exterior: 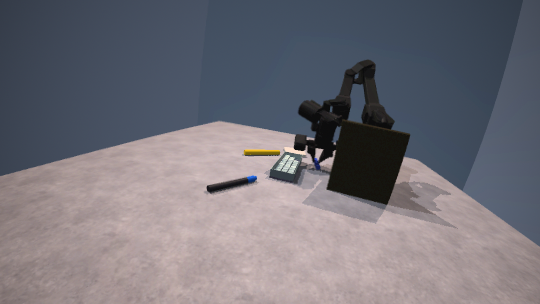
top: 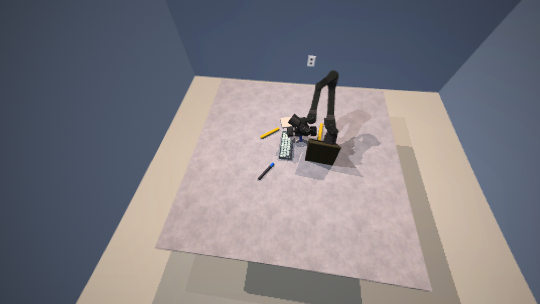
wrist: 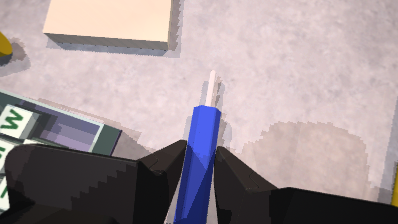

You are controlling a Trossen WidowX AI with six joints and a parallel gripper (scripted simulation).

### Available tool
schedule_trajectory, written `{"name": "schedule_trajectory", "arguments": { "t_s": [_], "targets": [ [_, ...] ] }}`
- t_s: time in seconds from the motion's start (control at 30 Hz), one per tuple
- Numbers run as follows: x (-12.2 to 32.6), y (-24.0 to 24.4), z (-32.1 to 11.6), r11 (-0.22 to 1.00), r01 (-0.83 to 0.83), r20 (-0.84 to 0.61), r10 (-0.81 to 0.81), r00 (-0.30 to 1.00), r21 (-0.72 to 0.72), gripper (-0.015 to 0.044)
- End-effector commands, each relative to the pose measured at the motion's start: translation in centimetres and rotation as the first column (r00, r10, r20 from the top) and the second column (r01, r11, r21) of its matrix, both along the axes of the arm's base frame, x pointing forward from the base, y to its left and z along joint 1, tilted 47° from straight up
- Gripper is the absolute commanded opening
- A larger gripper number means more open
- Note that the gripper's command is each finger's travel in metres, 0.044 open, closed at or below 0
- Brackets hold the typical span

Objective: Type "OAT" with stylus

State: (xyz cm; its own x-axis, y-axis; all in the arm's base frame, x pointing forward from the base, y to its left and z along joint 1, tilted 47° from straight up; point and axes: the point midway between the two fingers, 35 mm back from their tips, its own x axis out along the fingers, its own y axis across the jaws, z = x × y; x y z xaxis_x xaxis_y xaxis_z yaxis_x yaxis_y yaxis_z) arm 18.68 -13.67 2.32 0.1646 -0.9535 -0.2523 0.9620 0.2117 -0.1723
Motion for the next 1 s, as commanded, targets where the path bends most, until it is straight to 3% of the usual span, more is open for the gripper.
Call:
{"name": "schedule_trajectory", "arguments": {
  "t_s": [0.0,0.97],
  "targets": [
    [0.2,0.4,0.3,1.000,0.001,0.013,-0.001,1.000,0.002,0.0000],
    [-0.2,3.0,3.8,1.000,-0.002,0.015,0.002,1.000,-0.017,0.0000]
  ]
}}
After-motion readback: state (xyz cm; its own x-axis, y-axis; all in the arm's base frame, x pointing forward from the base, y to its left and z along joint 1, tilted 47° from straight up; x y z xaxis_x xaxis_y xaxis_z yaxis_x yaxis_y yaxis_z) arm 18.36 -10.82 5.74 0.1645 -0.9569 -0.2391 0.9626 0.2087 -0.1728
